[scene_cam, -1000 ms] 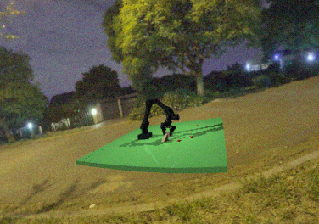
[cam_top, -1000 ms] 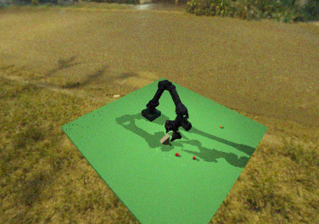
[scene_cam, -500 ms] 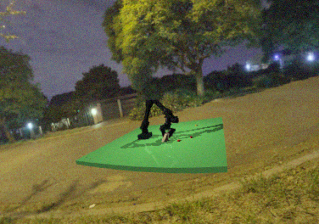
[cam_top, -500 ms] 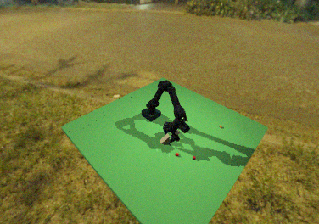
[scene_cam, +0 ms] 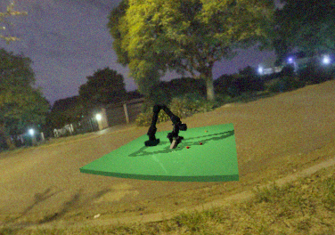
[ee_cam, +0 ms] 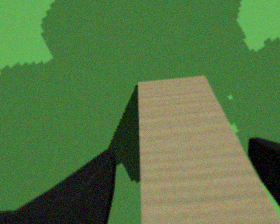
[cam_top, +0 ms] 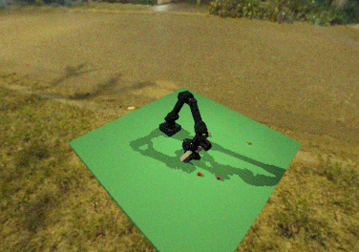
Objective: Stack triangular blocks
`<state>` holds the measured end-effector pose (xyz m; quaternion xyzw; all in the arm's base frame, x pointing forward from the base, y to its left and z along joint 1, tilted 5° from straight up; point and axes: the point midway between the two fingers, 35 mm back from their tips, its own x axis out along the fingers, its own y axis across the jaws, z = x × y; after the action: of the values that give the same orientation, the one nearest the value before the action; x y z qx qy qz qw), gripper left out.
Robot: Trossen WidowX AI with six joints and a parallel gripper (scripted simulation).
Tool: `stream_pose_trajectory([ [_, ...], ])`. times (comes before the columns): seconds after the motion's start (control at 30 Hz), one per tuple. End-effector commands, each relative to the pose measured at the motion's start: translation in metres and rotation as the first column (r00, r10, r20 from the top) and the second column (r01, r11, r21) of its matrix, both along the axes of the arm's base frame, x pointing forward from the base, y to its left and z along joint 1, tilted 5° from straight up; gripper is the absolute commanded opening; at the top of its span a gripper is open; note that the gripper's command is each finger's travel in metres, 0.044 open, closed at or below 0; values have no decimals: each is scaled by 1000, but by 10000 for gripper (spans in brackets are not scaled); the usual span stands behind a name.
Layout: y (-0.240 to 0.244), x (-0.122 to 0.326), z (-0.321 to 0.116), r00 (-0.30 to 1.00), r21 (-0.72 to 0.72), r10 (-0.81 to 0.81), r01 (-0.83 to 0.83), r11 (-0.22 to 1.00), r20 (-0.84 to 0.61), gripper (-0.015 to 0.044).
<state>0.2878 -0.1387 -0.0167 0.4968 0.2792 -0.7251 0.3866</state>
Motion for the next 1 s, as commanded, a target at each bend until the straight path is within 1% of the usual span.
stream_pose_trajectory([
  [0.0, 0, -2, -2, 1000, 0, 3, -3, 1000, -7, 230],
  [0.1, 0, -2, -2, 1000, 0, 3, -3, 1000, -7, 151],
  [0.33, 0, -2, -2, 1000, 0, 3, -3, 1000, -7, 105],
  [0.47, 0, -2, -2, 1000, 0, 3, -3, 1000, -7, 0],
  [0.83, 0, -1, 2, 1000, 0, 0, 0, 1000, -3, 0],
  [0.97, -4, -5, 5, 999, 77, -4, 0, 997, 42, 0],
])
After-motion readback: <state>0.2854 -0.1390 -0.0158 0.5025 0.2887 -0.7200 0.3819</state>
